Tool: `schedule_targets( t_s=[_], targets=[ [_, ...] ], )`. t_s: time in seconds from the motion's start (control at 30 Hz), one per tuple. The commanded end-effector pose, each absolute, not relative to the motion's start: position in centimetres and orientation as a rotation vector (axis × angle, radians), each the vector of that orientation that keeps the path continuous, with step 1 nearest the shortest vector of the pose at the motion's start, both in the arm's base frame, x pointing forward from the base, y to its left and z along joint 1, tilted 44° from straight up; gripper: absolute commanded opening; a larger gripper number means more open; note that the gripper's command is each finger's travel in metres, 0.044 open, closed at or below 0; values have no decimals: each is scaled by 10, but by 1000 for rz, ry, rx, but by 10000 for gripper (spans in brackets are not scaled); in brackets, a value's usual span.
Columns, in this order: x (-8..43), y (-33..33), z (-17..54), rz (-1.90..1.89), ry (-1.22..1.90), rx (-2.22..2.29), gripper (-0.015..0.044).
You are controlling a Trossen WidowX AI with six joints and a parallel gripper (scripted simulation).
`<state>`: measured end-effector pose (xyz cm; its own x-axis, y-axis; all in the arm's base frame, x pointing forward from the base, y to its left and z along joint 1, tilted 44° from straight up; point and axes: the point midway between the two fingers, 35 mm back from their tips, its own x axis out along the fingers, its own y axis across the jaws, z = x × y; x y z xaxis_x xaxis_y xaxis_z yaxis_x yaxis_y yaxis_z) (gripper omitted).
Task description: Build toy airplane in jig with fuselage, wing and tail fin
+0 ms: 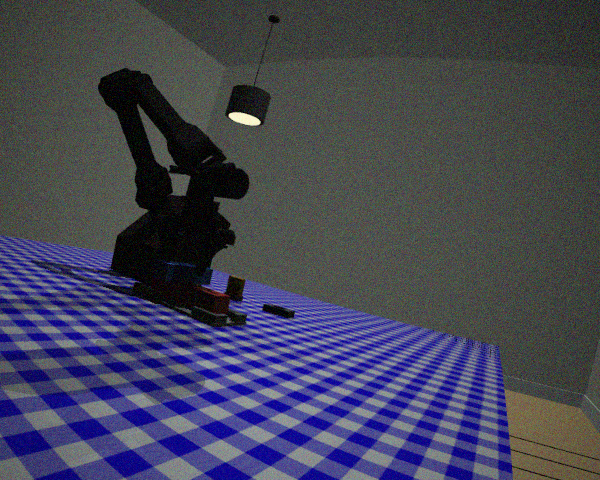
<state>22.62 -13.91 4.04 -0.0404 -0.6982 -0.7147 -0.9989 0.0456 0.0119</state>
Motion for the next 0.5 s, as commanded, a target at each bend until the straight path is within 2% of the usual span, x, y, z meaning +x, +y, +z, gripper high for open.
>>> schedule_targets(
  t_s=[0.0,0.17,0.47],
  targets=[
    [231,-125,53,730,1787,-1704,440],
    [231,-81,99,735,1791,-1706,440],
    [233,-78,99,717,1793,-1696,440]
  ],
)
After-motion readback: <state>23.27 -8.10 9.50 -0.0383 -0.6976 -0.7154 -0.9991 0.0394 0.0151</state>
